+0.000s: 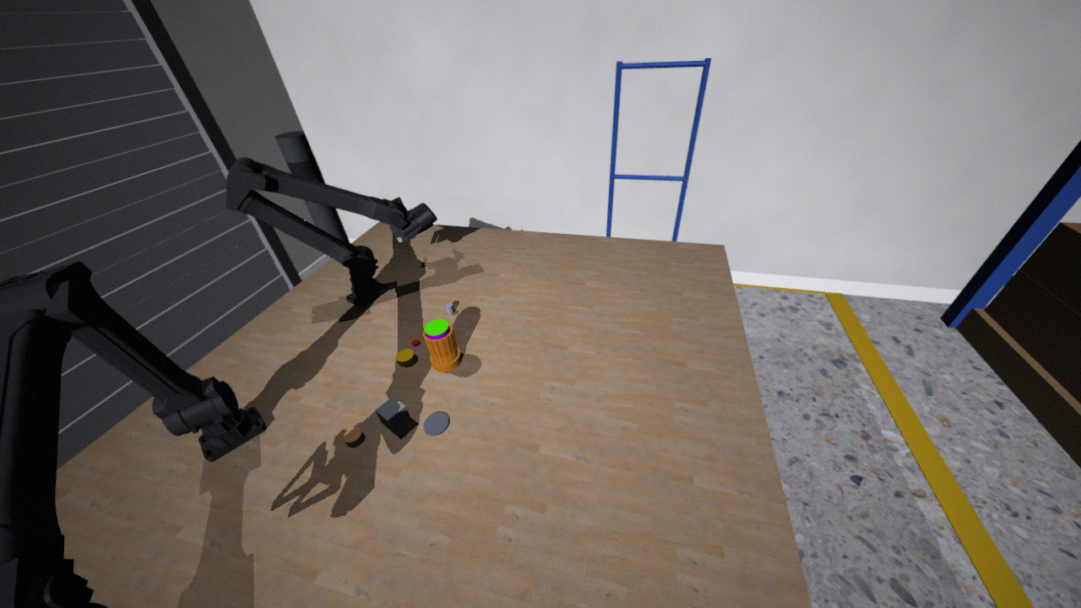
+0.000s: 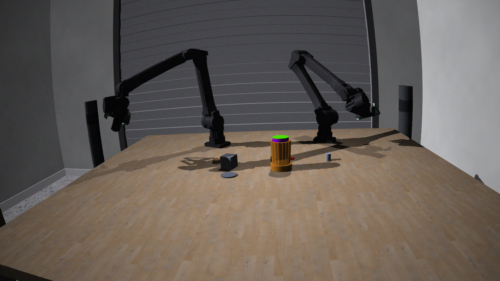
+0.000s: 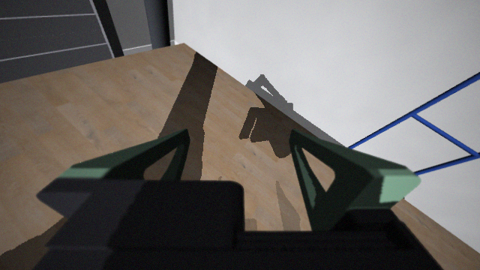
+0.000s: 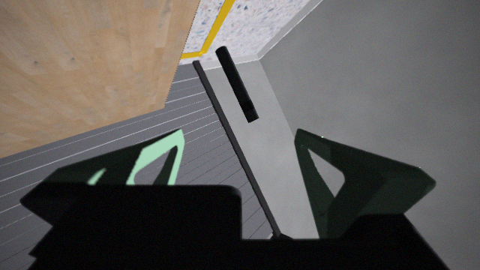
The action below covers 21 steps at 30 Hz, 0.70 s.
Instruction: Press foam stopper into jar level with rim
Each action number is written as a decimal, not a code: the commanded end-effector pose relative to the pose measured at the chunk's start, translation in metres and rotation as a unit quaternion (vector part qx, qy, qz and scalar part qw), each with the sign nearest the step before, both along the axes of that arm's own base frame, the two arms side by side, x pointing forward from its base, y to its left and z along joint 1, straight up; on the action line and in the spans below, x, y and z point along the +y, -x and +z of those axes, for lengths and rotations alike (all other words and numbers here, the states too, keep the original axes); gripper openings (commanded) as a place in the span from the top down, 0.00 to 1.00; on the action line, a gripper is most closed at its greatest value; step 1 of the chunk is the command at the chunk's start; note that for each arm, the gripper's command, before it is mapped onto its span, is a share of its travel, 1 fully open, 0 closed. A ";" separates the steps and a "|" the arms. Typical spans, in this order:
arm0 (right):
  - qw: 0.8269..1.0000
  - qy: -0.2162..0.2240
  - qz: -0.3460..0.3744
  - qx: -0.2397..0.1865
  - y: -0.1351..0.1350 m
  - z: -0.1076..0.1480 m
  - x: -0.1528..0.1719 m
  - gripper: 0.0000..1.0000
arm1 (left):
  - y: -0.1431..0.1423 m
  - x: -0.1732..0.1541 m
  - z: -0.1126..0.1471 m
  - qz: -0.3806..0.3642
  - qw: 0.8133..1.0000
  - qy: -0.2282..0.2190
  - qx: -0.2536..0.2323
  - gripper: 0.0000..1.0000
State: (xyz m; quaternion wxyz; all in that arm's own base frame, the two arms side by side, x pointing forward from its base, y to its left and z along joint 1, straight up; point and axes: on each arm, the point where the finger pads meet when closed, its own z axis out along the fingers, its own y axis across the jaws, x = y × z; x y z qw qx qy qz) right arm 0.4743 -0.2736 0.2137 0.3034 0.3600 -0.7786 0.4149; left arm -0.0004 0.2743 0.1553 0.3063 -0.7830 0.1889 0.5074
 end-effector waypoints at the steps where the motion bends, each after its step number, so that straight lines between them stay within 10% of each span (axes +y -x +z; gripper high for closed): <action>1: 1.000 0.002 0.000 -0.010 -0.007 0.007 -0.002 0.00 | -0.006 0.009 0.014 0.000 1.000 -0.016 -0.011 0.02; 8: 1.000 0.002 0.000 -0.010 -0.007 0.007 -0.002 0.00 | -0.006 0.009 0.014 0.000 1.000 -0.016 -0.011 0.02; 9: 1.000 0.002 0.000 -0.010 -0.007 0.007 -0.002 1.00 | -0.006 0.009 0.014 0.000 1.000 -0.016 -0.011 0.02; 21: 1.000 0.002 0.000 -0.010 -0.007 0.007 -0.002 1.00 | -0.006 0.009 0.014 0.000 1.000 -0.016 -0.011 0.02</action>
